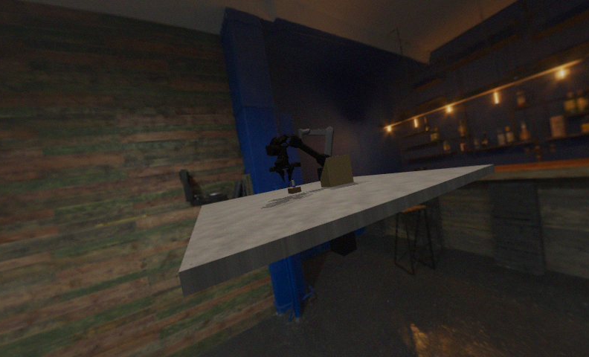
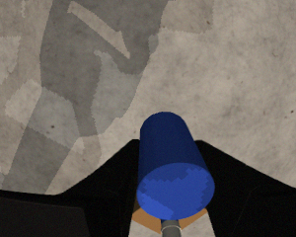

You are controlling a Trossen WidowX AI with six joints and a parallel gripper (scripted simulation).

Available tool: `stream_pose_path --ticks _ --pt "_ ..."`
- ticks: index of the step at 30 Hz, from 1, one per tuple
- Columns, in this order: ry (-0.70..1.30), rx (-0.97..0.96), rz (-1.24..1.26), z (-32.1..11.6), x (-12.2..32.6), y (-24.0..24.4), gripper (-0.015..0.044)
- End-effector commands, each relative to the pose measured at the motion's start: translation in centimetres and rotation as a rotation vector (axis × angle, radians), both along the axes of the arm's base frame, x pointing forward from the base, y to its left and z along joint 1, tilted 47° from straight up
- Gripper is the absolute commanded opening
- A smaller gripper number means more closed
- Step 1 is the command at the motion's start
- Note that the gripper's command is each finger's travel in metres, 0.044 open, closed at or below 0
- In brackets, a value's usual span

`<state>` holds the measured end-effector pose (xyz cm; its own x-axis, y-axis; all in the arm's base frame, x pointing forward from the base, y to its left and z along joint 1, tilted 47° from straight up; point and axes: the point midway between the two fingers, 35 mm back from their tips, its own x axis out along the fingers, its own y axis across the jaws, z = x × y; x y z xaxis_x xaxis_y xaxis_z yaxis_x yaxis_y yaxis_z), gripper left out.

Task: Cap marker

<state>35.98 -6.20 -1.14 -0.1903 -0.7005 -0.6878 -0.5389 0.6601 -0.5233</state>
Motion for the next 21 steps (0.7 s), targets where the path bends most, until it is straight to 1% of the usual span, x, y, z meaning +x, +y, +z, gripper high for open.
stream_pose_path --ticks 1,21 --pt "-0.004 0.002 -0.004 1.1 -0.5 0.0 0.0000" --pt "-0.001 0.001 -0.004 6.1 -4.0 -0.6 0.0000"
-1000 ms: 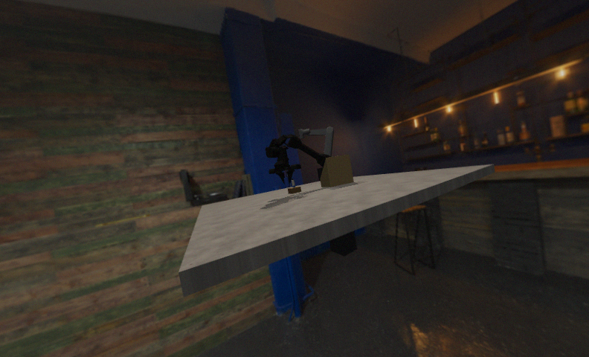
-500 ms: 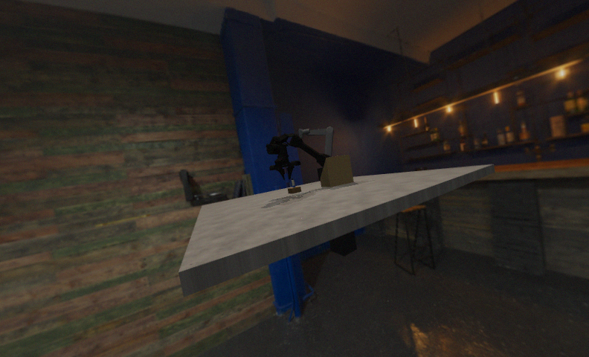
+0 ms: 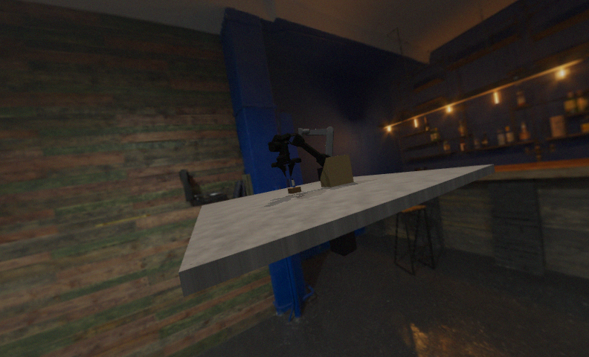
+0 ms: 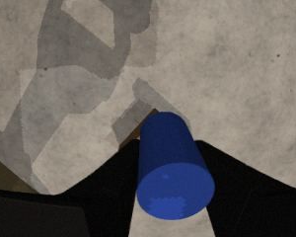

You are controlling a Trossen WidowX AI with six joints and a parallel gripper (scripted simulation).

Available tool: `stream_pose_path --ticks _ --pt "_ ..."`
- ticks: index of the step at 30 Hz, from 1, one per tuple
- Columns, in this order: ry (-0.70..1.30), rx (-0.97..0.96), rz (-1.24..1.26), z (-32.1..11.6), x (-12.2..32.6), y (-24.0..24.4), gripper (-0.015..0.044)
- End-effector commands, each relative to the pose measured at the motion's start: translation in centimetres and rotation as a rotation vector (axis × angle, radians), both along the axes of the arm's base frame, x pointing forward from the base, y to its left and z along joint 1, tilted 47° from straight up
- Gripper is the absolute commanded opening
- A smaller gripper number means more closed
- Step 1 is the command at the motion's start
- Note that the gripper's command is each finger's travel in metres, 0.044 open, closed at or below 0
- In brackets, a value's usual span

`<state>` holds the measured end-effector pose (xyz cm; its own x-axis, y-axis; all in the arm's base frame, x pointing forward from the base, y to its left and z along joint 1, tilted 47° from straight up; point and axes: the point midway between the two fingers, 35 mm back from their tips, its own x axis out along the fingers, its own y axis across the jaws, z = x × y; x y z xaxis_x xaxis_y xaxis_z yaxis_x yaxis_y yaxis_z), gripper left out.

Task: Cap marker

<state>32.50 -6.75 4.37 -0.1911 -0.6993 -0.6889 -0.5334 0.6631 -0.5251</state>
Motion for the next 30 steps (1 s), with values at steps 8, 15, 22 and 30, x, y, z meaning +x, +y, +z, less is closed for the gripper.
stream_pose_path --ticks 8,15,22,30 --pt "0.004 0.001 0.001 2.4 -2.2 -0.3 0.0000" --pt "0.005 0.001 0.001 3.8 -3.7 -0.5 0.0000" --pt "0.006 0.001 0.001 4.4 -4.5 -0.7 0.0000" --pt "0.006 0.000 0.001 3.9 -4.6 -1.2 0.0000"
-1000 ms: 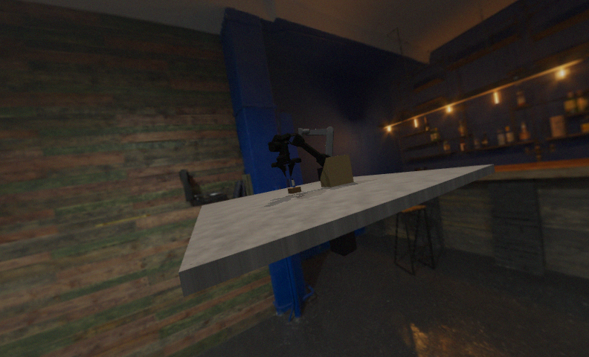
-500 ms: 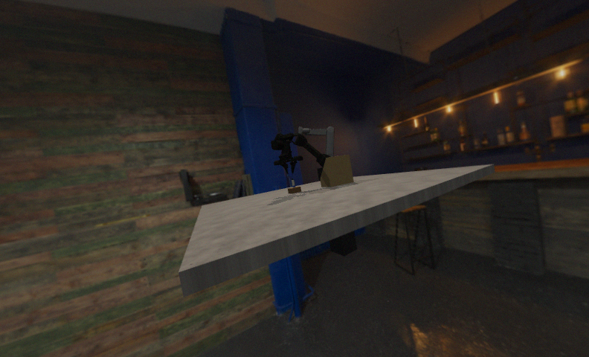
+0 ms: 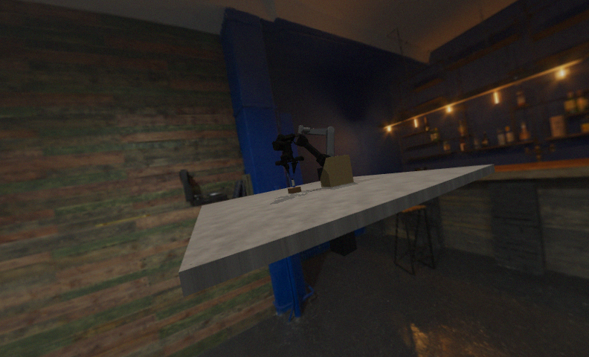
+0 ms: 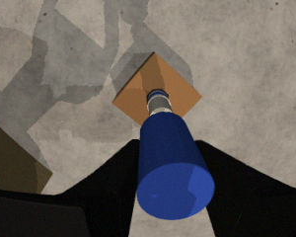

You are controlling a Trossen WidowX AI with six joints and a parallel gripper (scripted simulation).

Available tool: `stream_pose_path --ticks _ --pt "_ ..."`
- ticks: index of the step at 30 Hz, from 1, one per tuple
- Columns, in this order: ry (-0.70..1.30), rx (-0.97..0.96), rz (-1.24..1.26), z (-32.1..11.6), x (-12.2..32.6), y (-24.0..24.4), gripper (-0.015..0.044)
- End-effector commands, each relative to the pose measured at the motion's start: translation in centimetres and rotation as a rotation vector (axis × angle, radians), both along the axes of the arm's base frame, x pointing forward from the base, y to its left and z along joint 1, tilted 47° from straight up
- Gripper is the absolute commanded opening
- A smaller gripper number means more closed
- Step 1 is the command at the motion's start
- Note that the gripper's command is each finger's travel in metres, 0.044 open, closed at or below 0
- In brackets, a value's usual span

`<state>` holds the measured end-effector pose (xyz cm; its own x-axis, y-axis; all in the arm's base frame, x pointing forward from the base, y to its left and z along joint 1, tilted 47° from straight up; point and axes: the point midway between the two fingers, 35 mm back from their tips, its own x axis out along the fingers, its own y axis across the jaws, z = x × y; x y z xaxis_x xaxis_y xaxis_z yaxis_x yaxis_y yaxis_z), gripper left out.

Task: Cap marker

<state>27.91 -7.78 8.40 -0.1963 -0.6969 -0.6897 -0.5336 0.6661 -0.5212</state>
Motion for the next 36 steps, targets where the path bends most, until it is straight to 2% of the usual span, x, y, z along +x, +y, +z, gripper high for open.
stream_pose_path --ticks 1,36 --pt "0.001 -0.002 0.004 -0.2 0.0 -0.2 0.0000" --pt "0.001 -0.004 0.004 -3.8 -1.1 -4.0 0.0000"
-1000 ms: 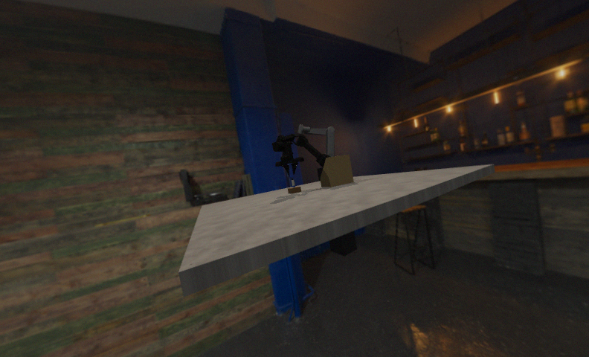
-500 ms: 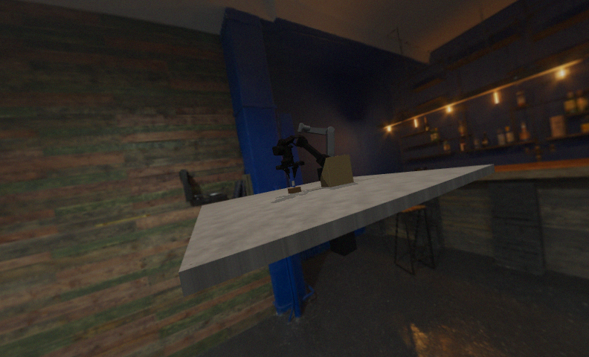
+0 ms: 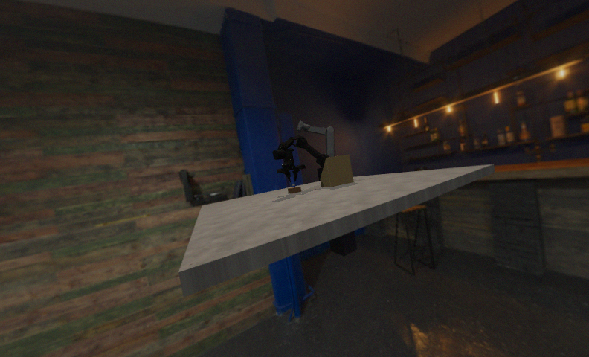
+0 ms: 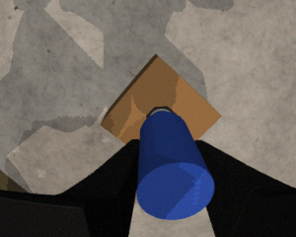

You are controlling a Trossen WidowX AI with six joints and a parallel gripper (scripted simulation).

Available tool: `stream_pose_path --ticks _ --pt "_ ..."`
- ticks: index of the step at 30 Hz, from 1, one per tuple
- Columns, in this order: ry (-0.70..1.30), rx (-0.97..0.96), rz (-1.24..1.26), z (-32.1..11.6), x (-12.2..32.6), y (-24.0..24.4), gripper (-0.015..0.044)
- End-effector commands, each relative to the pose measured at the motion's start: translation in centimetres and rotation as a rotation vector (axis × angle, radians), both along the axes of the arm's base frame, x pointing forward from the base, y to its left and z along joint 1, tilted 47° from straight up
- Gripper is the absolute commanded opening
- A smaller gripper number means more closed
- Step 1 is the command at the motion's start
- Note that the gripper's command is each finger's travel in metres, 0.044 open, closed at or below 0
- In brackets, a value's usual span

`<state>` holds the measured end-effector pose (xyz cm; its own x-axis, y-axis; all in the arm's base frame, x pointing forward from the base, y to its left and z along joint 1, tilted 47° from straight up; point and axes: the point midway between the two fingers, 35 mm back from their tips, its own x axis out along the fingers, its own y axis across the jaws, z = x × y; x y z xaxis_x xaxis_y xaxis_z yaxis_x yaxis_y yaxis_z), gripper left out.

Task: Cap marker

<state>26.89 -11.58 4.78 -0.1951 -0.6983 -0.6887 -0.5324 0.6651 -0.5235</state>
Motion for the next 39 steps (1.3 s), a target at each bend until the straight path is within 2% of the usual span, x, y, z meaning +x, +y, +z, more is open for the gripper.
stream_pose_path --ticks 1,5,22,25,30,33,35,39 --pt "0.003 -0.002 0.005 -0.1 -0.1 -0.2 0.0000" --pt "0.003 -0.002 0.005 -0.1 -0.1 -0.2 0.0000" --pt "0.001 0.000 0.001 -0.1 -0.1 -0.1 0.0440" --pt "0.000 0.002 0.001 0.5 0.2 0.6 0.0440" --pt "0.001 0.003 0.001 4.8 1.4 5.0 0.0440" --pt "0.001 0.003 0.000 5.0 1.4 5.2 0.0440" --pt "-0.043 -0.010 -0.044 4.9 1.4 5.1 0.0387" --pt "-0.308 -0.085 -0.303 4.4 1.3 4.9 0.0282"
